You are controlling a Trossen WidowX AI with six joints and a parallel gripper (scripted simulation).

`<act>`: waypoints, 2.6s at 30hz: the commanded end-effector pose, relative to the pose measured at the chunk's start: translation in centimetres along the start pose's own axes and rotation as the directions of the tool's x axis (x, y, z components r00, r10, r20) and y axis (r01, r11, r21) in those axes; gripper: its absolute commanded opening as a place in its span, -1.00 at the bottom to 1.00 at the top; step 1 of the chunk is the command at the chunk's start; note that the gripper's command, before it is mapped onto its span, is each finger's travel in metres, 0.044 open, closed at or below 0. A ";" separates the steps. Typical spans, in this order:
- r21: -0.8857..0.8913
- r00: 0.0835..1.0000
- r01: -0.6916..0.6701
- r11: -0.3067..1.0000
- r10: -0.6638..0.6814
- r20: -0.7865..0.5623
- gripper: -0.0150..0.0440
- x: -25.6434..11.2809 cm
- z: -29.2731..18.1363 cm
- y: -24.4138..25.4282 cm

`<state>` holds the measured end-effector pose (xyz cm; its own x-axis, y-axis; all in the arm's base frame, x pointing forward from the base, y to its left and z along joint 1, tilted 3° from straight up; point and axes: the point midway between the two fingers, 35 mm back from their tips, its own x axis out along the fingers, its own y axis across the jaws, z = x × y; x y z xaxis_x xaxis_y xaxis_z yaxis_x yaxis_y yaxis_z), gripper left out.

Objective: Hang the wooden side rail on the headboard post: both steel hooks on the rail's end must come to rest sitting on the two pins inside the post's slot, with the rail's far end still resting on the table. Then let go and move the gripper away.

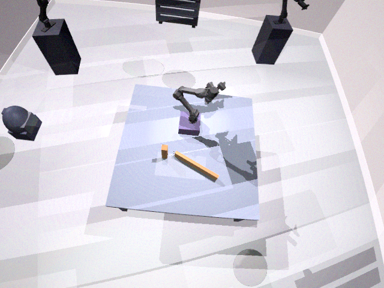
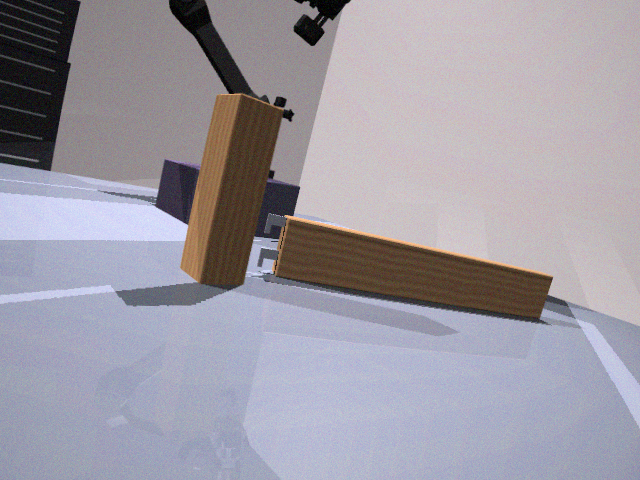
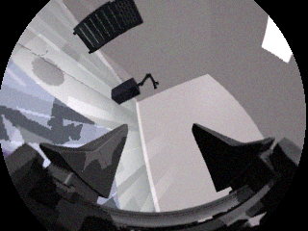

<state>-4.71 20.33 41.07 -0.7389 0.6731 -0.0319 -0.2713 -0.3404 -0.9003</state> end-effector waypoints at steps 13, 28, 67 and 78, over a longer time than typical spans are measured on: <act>-0.190 0.912 0.040 0.981 -0.114 -0.395 1.00 -3.6 -9.0 -0.9; -0.157 0.308 -0.216 0.964 -0.085 -0.948 1.00 -21.0 -22.1 4.1; 0.917 -0.529 -0.036 0.396 0.771 -0.354 1.00 -46.1 -6.9 35.4; 0.917 -0.529 -0.036 0.396 0.771 -0.354 1.00 -46.1 -6.9 35.4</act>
<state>24.07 -18.10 7.79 0.4046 -0.3818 -0.8310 -0.6470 -0.7617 0.0350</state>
